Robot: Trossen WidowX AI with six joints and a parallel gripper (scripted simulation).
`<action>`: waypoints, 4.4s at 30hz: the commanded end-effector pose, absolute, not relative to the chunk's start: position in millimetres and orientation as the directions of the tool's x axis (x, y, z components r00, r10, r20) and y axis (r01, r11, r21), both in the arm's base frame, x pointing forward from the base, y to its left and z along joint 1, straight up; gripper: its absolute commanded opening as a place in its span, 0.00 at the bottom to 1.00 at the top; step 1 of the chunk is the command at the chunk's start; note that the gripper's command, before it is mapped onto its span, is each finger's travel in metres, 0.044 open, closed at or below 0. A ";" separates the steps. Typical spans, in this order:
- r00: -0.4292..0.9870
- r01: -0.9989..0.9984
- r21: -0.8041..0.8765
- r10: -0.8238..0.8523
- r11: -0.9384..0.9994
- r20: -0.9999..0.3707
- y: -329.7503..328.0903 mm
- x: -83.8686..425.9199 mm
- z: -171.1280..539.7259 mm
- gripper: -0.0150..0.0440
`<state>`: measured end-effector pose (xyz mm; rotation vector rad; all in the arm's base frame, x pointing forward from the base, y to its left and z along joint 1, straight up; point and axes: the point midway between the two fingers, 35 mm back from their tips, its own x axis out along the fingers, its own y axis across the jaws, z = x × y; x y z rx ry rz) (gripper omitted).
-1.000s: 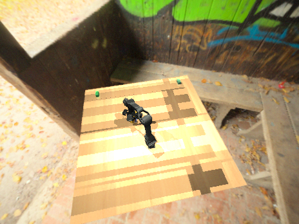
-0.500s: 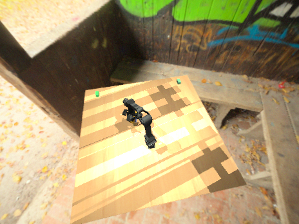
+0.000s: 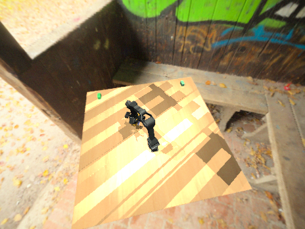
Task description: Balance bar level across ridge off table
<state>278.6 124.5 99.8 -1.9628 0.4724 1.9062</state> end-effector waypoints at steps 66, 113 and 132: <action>0.028 -0.476 -0.024 0.013 -0.879 -1.000 125.1 278.5 100.6 0.25; 0.032 -0.477 -0.027 0.013 -0.878 -0.999 125.0 278.9 101.4 0.25; 0.032 -0.477 -0.027 0.013 -0.878 -0.999 125.0 278.9 101.4 0.54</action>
